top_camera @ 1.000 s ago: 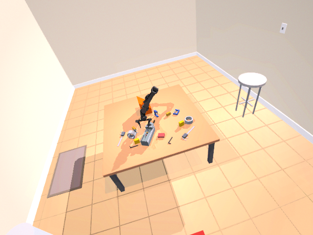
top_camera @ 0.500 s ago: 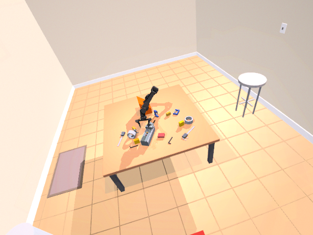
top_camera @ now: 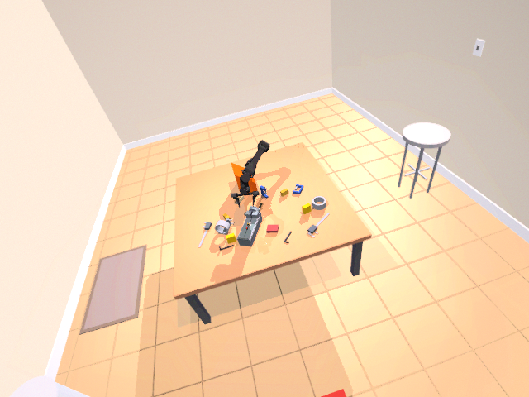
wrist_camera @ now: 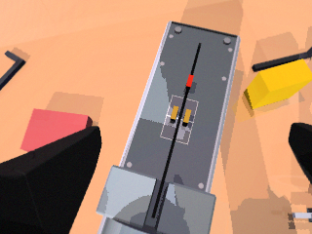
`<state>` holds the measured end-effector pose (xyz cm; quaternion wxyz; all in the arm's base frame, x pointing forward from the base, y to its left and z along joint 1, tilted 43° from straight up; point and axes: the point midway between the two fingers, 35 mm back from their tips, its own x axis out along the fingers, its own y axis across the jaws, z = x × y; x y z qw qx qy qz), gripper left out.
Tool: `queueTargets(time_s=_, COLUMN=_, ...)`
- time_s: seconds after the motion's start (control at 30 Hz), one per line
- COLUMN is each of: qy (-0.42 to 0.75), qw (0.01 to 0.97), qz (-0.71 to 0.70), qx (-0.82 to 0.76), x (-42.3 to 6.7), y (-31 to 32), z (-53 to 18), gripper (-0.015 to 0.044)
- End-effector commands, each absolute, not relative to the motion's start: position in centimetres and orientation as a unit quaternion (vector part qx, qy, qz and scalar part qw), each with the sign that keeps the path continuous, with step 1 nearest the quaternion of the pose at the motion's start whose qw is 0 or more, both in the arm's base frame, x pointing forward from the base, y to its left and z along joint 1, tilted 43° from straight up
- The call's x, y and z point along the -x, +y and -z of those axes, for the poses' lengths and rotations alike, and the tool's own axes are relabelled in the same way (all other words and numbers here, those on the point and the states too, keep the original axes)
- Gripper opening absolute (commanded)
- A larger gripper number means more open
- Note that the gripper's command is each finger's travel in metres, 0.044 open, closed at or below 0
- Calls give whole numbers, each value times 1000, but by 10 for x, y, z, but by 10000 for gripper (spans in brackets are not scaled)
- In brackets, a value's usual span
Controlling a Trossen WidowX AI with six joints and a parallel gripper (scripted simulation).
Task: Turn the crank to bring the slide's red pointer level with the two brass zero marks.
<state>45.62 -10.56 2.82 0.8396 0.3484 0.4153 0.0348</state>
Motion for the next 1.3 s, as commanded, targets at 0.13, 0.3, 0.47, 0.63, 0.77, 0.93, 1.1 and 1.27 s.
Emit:
queueTargets(time_s=0.13, qy=427, qw=824, qz=6, qx=-371, x=-433, y=-77, z=-55, gripper=440)
queueTargets(time_s=0.3, qy=431, qw=815, qz=34, qx=-386, x=-415, y=-60, z=-69, gripper=440)
queueTargets(time_s=0.47, qy=432, qw=805, qz=61, qx=-401, x=-395, y=-45, z=-80, gripper=440)
queueTargets(time_s=0.63, qy=431, qw=797, qz=85, qx=-414, x=-377, y=-33, z=-88, gripper=440)
queueTargets(time_s=0.77, qy=431, qw=797, qz=85, qx=-414, x=-377, y=-30, z=-85, gripper=440)
queueTargets(time_s=0.93, qy=432, qw=797, qz=85, qx=-414, x=-379, y=-11, z=-63, gripper=440)
queueTargets(time_s=1.1, qy=431, qw=797, qz=85, qx=-415, x=-378, y=10, z=-41, gripper=440)
queueTargets(time_s=1.27, qy=431, qw=797, qz=85, qx=-415, x=-376, y=20, z=-31, gripper=440)
